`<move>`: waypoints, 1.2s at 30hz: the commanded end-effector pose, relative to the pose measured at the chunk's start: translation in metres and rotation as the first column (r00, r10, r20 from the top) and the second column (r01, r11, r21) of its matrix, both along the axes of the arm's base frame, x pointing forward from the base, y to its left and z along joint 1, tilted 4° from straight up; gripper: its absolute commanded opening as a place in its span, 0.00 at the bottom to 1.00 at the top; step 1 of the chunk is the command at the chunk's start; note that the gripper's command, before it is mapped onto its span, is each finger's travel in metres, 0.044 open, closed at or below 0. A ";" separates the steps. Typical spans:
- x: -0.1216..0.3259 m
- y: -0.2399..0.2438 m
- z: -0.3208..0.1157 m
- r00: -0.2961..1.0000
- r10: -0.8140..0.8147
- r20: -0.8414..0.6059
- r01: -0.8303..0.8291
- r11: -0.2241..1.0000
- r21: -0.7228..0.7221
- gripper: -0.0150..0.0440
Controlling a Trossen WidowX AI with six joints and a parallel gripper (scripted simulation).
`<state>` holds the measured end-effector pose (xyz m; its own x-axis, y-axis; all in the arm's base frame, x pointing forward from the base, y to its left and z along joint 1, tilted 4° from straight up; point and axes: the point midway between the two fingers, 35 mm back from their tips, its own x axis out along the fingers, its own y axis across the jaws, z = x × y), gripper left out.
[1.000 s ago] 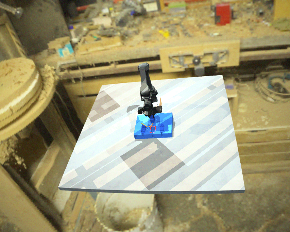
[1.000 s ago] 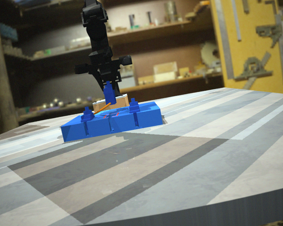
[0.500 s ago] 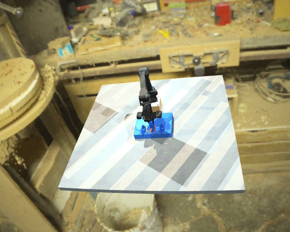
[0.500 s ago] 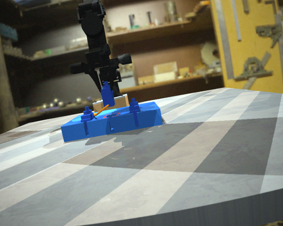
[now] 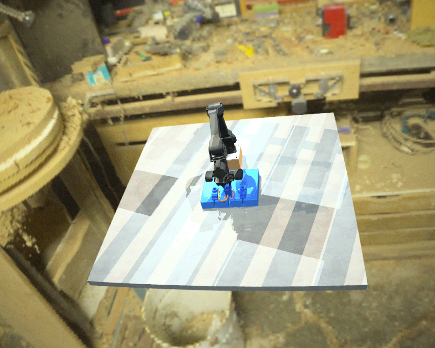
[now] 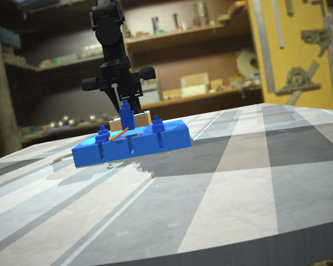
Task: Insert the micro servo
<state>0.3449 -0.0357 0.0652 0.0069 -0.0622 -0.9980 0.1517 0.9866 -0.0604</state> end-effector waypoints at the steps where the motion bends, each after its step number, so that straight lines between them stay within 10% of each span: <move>1: 0.000 0.000 -0.008 1.000 0.003 -0.003 -0.003 1.000 0.003 0.25; 36: 0.000 -0.001 -0.026 1.000 0.003 -0.003 -0.003 1.000 0.003 0.25</move>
